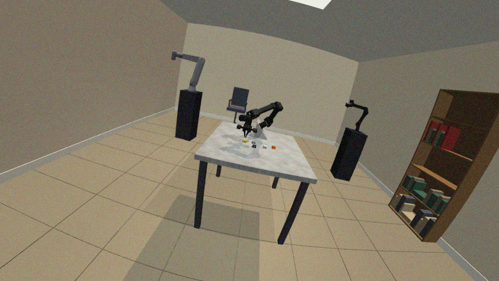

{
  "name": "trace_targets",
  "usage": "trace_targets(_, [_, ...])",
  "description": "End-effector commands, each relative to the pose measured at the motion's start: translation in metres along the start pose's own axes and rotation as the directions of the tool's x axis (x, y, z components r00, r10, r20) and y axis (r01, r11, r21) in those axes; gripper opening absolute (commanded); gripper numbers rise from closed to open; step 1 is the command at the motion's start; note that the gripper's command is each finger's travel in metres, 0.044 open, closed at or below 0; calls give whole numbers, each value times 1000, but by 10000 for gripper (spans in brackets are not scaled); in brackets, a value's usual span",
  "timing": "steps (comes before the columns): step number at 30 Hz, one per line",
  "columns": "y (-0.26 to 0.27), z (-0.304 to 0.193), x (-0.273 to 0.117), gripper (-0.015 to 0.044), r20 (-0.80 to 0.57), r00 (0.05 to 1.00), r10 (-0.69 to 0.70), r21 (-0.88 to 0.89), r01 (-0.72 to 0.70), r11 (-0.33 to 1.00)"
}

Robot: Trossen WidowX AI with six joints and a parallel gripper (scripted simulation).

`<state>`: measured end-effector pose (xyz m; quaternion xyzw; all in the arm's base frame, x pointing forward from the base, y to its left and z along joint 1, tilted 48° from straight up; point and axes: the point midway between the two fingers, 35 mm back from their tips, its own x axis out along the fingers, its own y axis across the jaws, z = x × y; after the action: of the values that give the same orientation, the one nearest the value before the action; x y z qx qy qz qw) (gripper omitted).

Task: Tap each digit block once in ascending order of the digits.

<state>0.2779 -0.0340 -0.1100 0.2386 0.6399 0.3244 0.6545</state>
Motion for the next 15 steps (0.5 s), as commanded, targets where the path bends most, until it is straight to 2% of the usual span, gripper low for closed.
trace_targets(1, [2, -1, 7, 20, -3, 1000, 7, 6, -7, 1000])
trace_targets(15, [2, -2, 28, 20, -3, 1000, 8, 6, -8, 1000])
